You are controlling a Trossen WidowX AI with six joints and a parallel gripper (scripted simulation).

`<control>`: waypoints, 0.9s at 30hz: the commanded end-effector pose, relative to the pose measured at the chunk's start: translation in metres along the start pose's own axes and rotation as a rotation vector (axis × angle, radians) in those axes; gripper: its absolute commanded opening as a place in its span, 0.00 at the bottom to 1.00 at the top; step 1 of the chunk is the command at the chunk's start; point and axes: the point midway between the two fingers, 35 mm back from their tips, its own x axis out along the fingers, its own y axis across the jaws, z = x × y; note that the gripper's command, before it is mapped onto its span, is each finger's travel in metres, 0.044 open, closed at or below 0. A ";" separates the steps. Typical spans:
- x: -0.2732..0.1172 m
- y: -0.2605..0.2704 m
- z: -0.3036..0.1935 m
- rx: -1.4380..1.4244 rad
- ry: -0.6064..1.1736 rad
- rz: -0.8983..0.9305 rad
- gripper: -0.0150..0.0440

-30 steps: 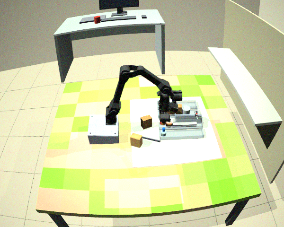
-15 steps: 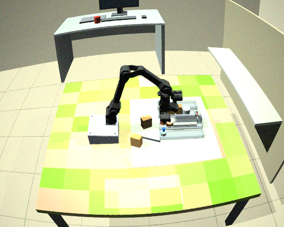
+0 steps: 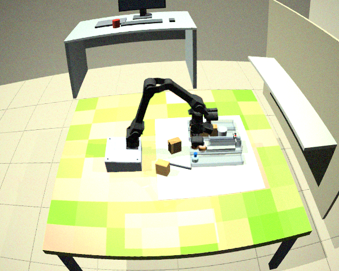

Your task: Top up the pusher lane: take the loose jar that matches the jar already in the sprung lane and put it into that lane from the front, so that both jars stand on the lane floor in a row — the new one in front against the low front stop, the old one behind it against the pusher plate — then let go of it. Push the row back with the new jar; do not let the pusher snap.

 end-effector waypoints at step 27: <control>0.008 0.001 0.007 -0.004 -0.026 0.004 0.25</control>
